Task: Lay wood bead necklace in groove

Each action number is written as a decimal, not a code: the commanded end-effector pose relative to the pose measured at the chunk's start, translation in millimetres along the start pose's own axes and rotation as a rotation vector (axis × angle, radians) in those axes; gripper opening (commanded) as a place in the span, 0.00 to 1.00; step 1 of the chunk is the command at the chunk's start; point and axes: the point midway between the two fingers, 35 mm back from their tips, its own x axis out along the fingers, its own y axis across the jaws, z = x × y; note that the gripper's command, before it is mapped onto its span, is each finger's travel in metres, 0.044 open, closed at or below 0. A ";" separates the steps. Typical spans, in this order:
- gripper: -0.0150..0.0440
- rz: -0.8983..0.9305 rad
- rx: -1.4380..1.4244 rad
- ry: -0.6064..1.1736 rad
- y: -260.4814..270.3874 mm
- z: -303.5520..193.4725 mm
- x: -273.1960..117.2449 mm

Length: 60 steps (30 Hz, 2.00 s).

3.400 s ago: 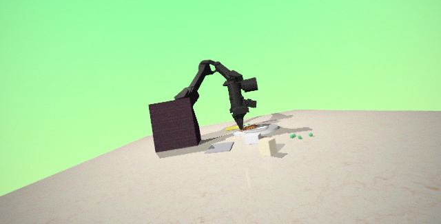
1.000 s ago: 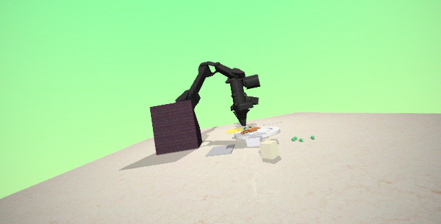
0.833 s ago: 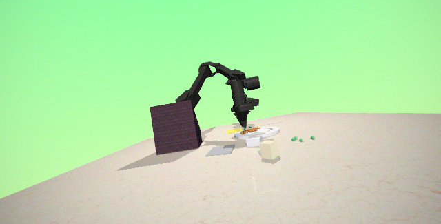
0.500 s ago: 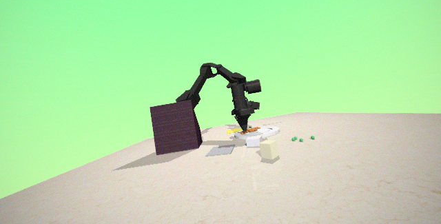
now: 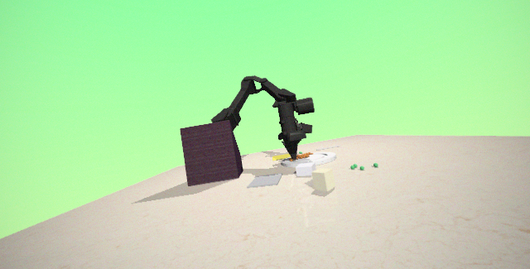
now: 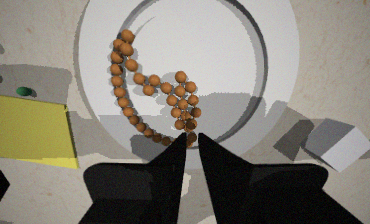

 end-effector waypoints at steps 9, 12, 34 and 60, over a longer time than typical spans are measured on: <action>0.25 0.000 -0.001 0.000 0.1 0.2 -0.3; 0.25 0.000 -0.001 0.000 0.1 0.2 -0.3; 0.25 0.003 0.006 -0.001 0.1 -0.4 -13.2; 0.25 0.003 0.006 -0.001 -8.1 -11.3 1.6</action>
